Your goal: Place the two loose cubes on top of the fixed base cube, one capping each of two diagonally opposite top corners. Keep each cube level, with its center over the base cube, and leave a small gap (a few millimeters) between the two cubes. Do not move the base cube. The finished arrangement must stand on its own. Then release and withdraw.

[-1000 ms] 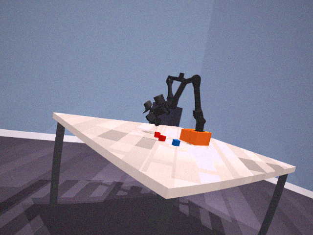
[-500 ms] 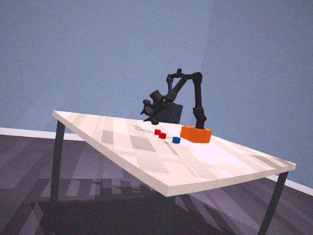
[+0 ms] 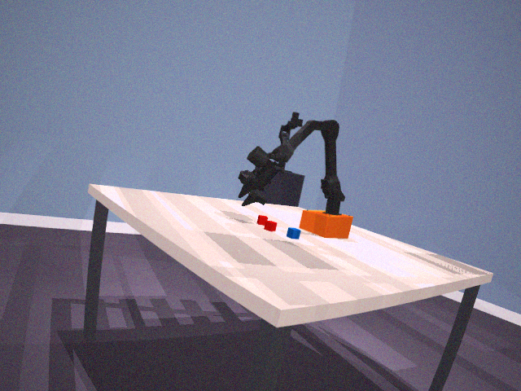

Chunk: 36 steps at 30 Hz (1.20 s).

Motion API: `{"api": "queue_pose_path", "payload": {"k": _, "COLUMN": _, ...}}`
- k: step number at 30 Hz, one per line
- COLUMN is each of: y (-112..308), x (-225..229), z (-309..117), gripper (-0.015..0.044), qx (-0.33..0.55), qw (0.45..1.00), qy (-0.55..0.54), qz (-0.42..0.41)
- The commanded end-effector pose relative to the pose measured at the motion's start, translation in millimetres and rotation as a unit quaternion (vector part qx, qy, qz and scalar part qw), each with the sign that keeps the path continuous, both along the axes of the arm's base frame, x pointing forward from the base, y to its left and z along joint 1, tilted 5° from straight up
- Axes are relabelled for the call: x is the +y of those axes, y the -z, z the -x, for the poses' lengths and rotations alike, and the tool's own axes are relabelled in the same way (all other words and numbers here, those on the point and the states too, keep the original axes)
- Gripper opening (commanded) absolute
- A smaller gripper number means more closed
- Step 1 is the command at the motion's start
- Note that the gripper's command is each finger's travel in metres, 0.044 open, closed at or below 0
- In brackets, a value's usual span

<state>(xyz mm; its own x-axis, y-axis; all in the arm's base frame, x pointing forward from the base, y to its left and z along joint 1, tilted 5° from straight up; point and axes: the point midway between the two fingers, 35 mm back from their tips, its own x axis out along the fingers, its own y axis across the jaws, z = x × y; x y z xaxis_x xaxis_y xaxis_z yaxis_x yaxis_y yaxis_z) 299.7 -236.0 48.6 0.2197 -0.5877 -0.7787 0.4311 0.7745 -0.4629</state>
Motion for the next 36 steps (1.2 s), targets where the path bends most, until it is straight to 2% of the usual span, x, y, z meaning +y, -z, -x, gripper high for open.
{"api": "queue_pose_path", "payload": {"k": 1, "y": -16, "x": 62, "z": -24, "gripper": 0.0265, "qx": -0.097, "qw": 0.971, "qy": 0.153, "qz": -0.158}}
{"api": "queue_pose_path", "payload": {"k": 9, "y": -28, "x": 112, "z": -23, "gripper": 0.0265, "qx": -0.115, "qw": 0.916, "qy": 0.291, "qz": -0.251}}
{"api": "queue_pose_path", "payload": {"k": 20, "y": -48, "x": 165, "z": -9, "gripper": 0.0265, "qx": -0.104, "qw": 0.826, "qy": 0.460, "qz": -0.309}}
{"api": "queue_pose_path", "payload": {"k": 36, "y": -48, "x": 166, "z": -9, "gripper": 0.0265, "qx": -0.104, "qw": 0.824, "qy": 0.463, "qz": -0.310}}
